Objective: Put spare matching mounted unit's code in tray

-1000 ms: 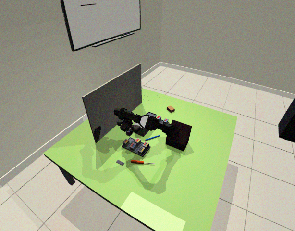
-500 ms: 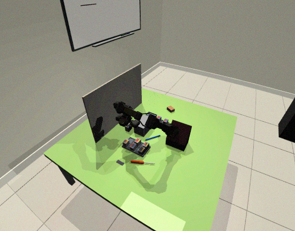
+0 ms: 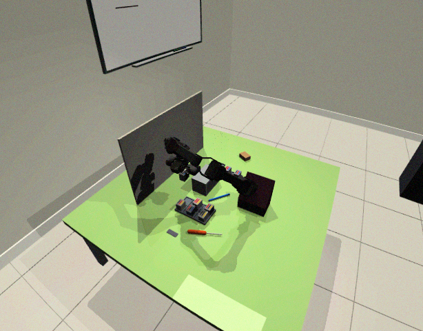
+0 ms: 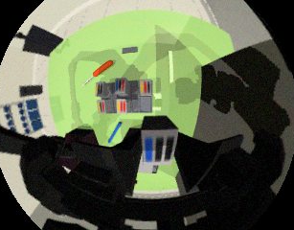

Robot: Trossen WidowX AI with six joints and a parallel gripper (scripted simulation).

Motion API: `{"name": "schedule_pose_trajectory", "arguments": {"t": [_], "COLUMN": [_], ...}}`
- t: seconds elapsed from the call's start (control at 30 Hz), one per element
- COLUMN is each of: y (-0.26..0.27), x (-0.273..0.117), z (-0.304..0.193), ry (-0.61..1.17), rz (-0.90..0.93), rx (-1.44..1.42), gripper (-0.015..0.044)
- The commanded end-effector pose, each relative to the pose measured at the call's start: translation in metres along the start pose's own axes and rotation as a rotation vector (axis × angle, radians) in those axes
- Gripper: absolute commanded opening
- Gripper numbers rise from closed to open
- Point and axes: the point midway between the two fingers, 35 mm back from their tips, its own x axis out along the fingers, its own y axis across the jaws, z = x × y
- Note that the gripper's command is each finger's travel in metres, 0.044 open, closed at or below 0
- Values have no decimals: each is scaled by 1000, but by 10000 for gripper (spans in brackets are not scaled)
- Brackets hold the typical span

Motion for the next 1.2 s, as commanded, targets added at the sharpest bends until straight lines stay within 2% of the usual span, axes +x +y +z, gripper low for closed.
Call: {"name": "schedule_pose_trajectory", "arguments": {"t": [0.0, 0.6, 1.17], "y": [-12, -36, -18], "x": [-4, -11, -4], "z": [-28, -149, -267], "ry": [14, 38, 22], "rz": [-2, -3, 6], "rx": [7, 11, 25], "gripper": [0, 0, 0]}}
